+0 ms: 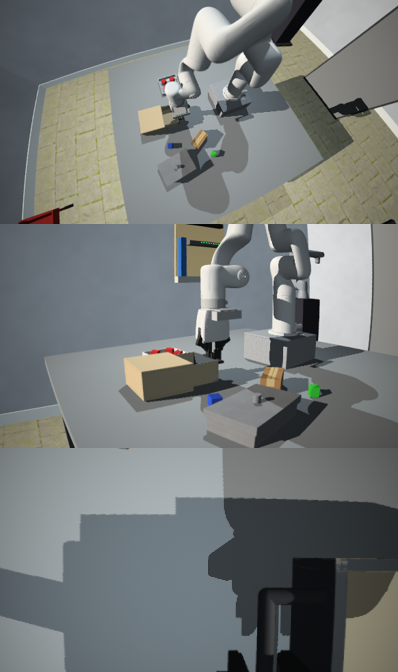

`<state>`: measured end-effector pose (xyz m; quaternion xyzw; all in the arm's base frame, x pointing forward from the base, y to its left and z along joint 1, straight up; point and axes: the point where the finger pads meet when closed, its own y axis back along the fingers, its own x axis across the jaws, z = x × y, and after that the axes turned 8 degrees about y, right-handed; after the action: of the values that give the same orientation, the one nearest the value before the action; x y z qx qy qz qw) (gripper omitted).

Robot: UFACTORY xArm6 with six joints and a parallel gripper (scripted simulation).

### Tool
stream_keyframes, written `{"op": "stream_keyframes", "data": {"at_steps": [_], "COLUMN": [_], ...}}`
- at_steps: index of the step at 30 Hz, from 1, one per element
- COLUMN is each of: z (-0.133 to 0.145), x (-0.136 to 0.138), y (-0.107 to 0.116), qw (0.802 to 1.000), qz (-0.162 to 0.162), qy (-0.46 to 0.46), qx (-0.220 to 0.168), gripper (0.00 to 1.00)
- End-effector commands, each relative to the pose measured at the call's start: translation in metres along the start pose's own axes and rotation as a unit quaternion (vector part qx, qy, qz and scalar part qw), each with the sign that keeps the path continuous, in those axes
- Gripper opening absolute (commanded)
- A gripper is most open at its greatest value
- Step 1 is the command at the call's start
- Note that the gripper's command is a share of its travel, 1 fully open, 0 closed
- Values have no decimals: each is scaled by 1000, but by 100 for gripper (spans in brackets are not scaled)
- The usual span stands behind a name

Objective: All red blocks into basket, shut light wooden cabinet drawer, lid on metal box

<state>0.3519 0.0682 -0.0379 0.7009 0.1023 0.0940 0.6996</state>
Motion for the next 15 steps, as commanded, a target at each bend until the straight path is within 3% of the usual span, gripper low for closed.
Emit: {"op": "stream_keyframes", "data": {"at_steps": [1,8,9,15], "z": [0,0,0,0], "x": [1,1,1,1], "y": [1,1,1,1], "qw": [1000,1000,1000,1000], "qz": [2,2,2,2], "qy": [0,0,0,0], "qx": [0,0,0,0], "gripper": [24,24,0,0]}}
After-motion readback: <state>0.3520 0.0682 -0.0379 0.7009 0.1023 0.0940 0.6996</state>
